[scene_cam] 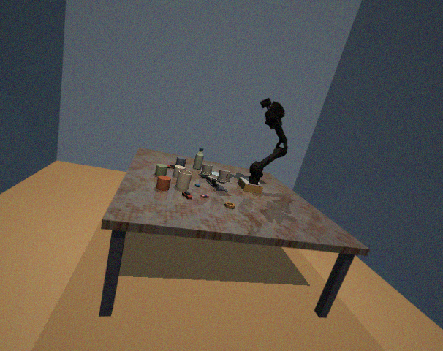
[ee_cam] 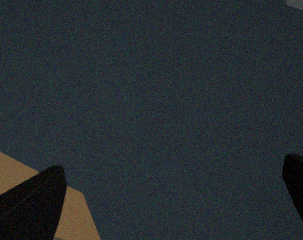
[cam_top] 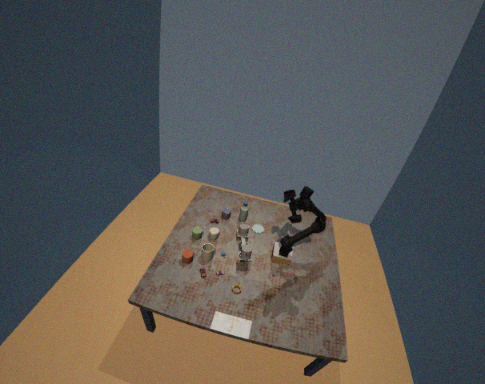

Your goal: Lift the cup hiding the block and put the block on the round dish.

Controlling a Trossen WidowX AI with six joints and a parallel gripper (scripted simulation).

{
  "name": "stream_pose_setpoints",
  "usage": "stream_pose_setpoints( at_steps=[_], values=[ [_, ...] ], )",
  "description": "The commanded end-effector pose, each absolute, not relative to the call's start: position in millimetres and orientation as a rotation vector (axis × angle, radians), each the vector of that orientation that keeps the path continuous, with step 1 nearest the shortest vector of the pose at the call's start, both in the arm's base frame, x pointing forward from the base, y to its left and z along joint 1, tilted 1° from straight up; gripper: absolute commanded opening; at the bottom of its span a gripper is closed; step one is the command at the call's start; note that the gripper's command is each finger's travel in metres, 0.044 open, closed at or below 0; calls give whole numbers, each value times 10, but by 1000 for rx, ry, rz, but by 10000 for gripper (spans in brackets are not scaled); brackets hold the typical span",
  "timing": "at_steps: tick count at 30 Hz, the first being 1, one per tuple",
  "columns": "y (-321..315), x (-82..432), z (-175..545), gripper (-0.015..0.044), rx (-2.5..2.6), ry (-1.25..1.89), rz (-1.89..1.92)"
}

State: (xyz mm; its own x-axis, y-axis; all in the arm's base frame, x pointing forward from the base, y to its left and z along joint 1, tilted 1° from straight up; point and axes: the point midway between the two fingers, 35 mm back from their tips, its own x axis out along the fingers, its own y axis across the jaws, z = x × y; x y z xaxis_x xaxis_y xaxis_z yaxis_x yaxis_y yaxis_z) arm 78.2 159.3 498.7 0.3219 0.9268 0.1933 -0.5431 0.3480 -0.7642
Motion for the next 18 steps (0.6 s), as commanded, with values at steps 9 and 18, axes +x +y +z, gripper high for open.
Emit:
stream_pose_setpoints(
  at_steps=[9,18],
  values=[
    [1426,1475,4249,440,-643,-275,920],
    [1138,1813,3685,440,-587,14,798]
  ],
)
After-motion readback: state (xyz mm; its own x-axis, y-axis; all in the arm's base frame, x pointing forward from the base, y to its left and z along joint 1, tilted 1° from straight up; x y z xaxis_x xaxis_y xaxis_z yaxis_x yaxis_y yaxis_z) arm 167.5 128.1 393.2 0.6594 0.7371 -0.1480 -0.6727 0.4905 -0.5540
